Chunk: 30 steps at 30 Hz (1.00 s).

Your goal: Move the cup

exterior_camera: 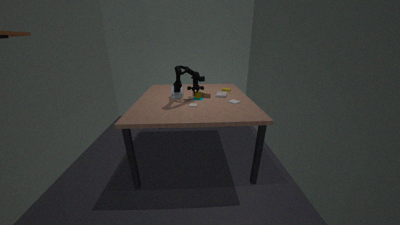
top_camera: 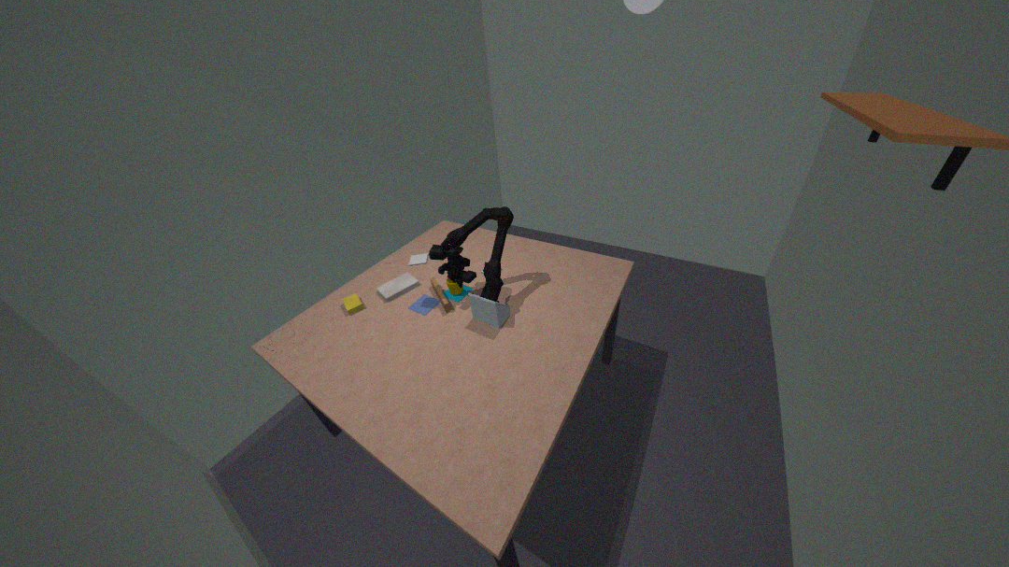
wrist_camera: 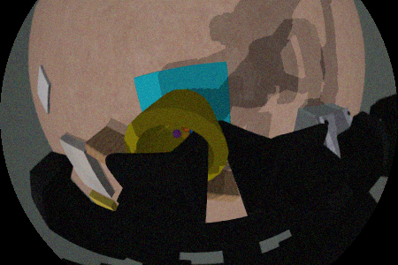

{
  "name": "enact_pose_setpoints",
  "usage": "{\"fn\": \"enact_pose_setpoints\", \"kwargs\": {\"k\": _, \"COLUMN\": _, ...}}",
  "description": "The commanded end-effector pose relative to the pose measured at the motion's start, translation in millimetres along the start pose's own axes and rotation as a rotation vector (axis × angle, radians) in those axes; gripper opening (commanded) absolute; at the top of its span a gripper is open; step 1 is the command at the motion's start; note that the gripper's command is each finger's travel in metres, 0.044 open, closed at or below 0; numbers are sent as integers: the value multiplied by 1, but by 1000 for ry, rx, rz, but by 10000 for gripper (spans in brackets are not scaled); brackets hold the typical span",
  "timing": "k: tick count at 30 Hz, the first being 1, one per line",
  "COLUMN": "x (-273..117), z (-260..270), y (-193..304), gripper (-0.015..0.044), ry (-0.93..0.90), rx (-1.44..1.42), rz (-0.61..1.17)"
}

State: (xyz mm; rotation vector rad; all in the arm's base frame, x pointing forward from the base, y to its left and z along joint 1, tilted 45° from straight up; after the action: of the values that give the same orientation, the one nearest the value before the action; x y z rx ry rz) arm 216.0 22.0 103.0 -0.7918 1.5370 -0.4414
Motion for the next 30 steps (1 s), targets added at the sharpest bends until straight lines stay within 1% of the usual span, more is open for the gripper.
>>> {"fn": "enact_pose_setpoints", "kwargs": {"k": 1, "x": 0, "z": 0, "y": 0, "gripper": 0, "ry": 0, "rx": 2, "rz": 0}}
{"fn": "enact_pose_setpoints", "kwargs": {"k": 6, "x": 0, "z": 0, "y": 0, "gripper": 0, "ry": 0, "rx": 2, "rz": 0}}
{"fn": "enact_pose_setpoints", "kwargs": {"k": 11, "x": 0, "z": 0, "y": 0, "gripper": 131, "ry": 0, "rx": 2, "rz": 0}}
{"fn": "enact_pose_setpoints", "kwargs": {"k": 12, "x": 0, "z": 0, "y": 0, "gripper": 147, "ry": 0, "rx": 2, "rz": 0}}
{"fn": "enact_pose_setpoints", "kwargs": {"k": 19, "x": -2, "z": 0, "y": 0, "gripper": 147, "ry": 0, "rx": 2, "rz": 1}}
{"fn": "enact_pose_setpoints", "kwargs": {"k": 30, "x": -15, "z": 1, "y": 0, "gripper": 147, "ry": 0, "rx": -1, "rz": 2}}
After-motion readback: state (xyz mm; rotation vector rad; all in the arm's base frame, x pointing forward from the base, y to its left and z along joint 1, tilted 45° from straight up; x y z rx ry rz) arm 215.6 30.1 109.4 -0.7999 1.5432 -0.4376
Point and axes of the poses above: the point midway between the two fingers, 35 mm back from their tips, its own x axis out along the fingers, its own z axis across the jaws, y = z × x, the point moved 10 cm from there along -x, back along the fingers, and after that the axes turned 13 degrees about -x, right-handed, at the moved point
